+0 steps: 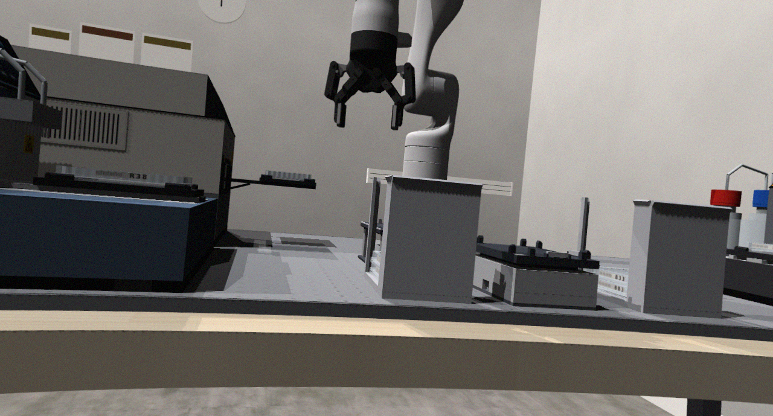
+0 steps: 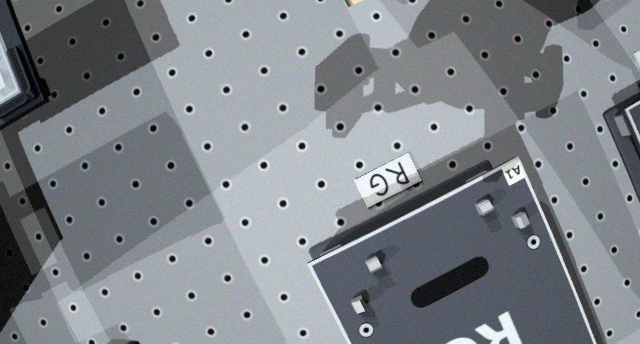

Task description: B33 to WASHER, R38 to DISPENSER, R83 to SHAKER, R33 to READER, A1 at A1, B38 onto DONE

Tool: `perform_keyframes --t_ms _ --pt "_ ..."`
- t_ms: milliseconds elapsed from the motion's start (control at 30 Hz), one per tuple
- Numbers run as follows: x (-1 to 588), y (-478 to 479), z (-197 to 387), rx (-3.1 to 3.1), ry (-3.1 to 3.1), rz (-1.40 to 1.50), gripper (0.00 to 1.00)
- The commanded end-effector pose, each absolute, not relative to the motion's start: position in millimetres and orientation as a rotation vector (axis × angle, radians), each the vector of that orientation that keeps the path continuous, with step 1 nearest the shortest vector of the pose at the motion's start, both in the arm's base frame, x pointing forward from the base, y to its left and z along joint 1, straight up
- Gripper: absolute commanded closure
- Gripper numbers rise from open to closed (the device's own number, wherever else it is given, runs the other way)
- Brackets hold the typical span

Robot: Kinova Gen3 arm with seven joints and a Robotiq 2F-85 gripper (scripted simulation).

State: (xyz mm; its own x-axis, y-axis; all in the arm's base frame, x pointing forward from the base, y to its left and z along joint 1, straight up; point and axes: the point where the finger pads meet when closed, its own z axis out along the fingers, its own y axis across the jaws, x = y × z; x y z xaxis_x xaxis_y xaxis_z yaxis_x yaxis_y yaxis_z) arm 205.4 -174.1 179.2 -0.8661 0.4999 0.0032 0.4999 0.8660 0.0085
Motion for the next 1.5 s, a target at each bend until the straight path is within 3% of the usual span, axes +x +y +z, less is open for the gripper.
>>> perform_keyframes --t_ms 0,1467 --pt "211.6 -160.0 179.7 -0.820 -3.033 -0.001 0.00" --pt "256.0 -45.1 179.8 -1.110 -2.940 -0.002 0.00"
